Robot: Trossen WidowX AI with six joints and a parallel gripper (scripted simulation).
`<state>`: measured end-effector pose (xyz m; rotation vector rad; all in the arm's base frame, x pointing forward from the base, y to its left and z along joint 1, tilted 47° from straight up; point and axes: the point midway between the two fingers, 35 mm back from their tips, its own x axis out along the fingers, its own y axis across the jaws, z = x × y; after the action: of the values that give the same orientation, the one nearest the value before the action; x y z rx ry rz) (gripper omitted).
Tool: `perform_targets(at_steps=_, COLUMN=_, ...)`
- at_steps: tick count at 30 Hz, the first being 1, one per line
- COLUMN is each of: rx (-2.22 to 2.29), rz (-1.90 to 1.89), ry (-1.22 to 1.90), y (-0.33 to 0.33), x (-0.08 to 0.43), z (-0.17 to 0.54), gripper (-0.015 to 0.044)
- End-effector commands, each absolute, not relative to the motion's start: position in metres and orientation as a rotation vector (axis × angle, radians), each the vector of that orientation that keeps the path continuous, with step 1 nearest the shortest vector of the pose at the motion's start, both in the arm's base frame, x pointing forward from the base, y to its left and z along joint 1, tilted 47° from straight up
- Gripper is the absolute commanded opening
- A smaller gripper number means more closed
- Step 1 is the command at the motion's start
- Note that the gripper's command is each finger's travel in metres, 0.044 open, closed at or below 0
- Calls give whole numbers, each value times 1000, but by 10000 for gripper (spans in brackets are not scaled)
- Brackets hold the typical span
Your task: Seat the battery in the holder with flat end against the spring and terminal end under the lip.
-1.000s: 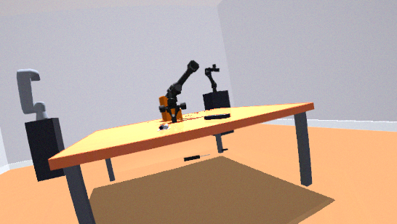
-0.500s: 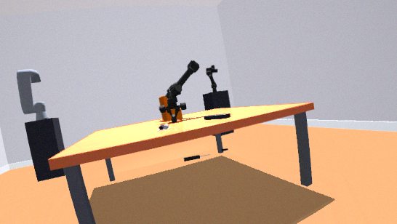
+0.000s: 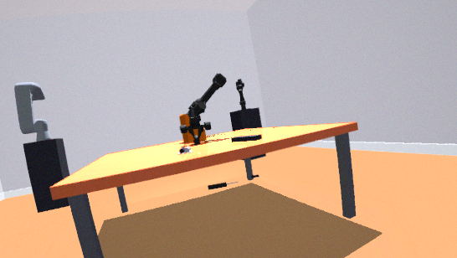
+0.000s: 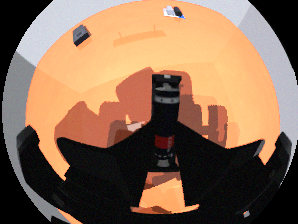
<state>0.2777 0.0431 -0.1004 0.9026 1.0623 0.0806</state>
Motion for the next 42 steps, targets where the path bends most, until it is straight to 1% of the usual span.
perform_targets(at_steps=1, rx=909, rz=77, ry=1078, y=45, x=271, z=-101, gripper=60)
perform_targets(at_steps=42, rx=862, rz=121, ry=1235, y=37, x=286, z=-119, gripper=60)
